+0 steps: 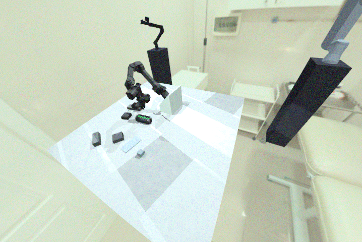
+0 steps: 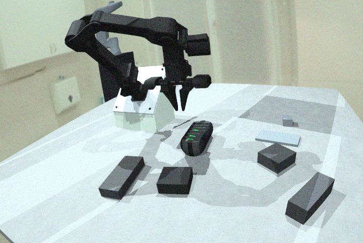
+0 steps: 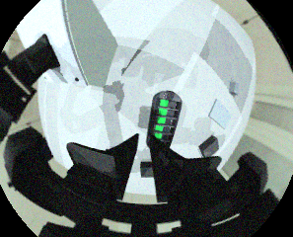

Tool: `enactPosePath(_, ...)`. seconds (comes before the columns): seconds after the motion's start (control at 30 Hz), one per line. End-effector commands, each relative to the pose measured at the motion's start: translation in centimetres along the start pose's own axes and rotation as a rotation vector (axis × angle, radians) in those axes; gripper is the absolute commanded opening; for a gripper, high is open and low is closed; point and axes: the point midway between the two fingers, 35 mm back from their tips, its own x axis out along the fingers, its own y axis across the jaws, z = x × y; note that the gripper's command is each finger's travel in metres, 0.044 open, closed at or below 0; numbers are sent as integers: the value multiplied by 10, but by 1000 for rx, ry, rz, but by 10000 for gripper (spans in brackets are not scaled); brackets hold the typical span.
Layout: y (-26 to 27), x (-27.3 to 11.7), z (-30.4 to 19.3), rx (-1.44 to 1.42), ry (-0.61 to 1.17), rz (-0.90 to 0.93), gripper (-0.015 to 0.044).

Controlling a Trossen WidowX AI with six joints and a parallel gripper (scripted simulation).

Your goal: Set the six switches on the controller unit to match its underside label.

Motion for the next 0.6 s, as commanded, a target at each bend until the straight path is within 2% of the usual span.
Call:
enactPosePath(0.0,0,0,1,6,-5,1,0)
enactPosePath(0.3,0,0,1,6,-5,1,0)
enactPosePath(0.57,0,0,0,0,0,0,210)
